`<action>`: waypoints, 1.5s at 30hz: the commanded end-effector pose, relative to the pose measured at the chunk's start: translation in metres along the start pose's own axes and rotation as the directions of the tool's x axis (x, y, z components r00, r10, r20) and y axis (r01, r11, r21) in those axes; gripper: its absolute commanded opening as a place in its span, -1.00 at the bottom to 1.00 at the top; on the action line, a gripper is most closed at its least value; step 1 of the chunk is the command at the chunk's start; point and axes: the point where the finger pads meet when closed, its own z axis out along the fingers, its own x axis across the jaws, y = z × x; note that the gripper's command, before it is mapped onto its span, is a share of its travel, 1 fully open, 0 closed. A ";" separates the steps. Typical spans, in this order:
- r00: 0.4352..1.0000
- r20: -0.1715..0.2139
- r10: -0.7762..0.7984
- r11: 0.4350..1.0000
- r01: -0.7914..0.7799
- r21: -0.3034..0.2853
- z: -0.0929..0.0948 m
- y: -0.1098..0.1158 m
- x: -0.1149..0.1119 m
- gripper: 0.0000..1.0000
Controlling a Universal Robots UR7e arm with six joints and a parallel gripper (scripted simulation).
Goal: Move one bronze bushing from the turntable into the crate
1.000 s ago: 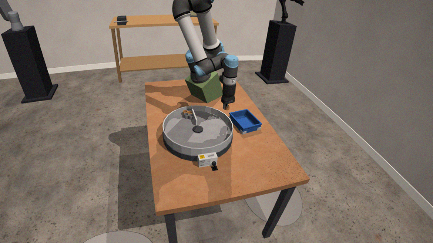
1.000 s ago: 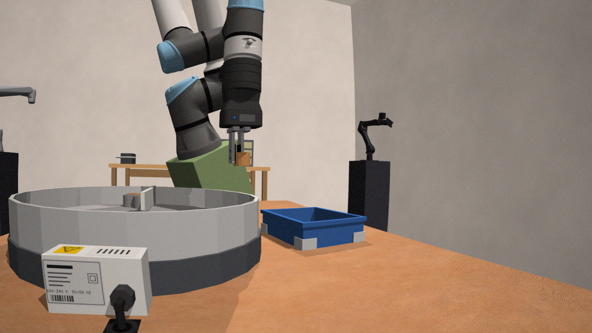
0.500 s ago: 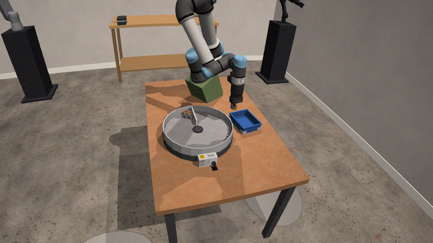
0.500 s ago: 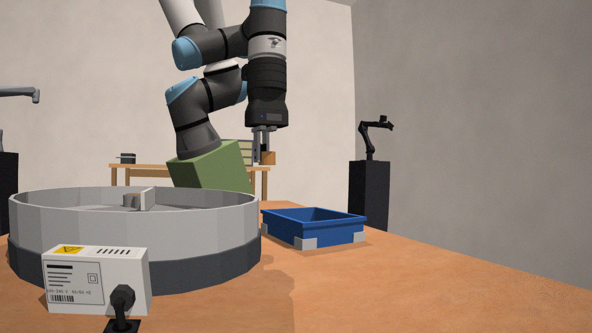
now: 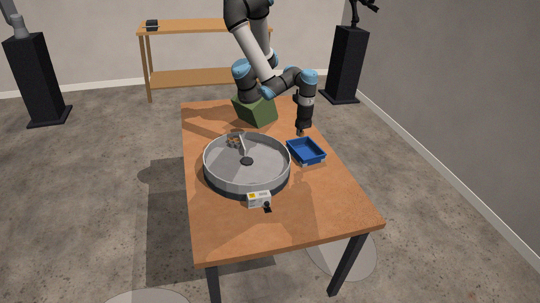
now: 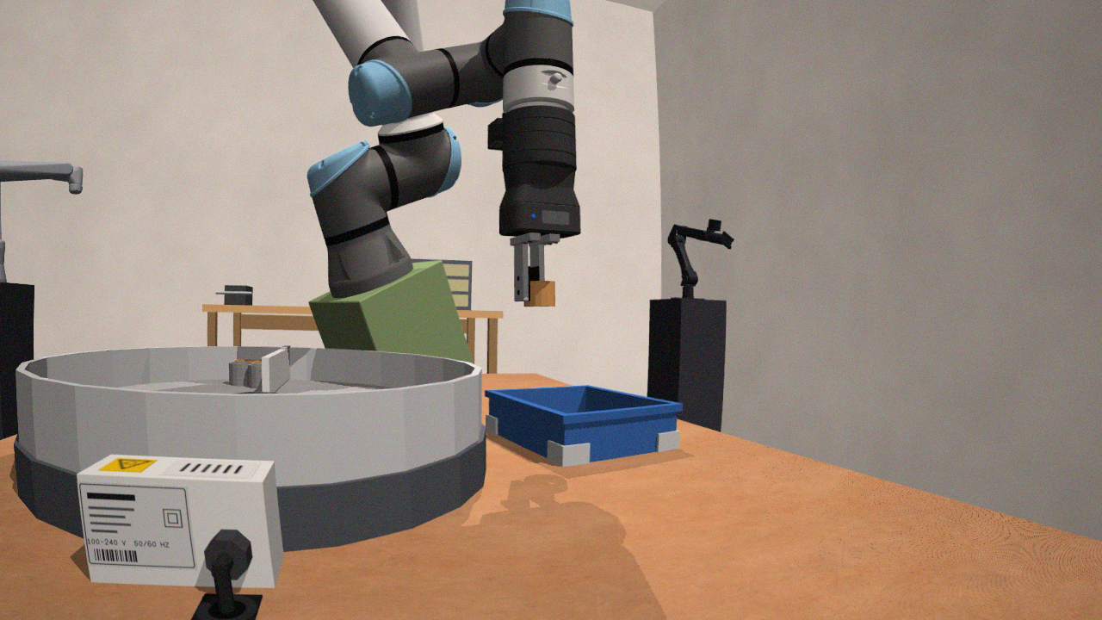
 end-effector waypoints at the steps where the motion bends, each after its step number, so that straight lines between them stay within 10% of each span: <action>1: 1.000 0.004 0.004 1.000 -0.004 0.002 0.000 0.012 0.024 -1.00; 25: 0.999 0.033 0.035 0.999 -0.036 0.008 0.005 0.037 0.032 -1.00; 45: 0.999 0.032 0.035 0.999 -0.035 0.006 0.048 0.037 0.030 -1.00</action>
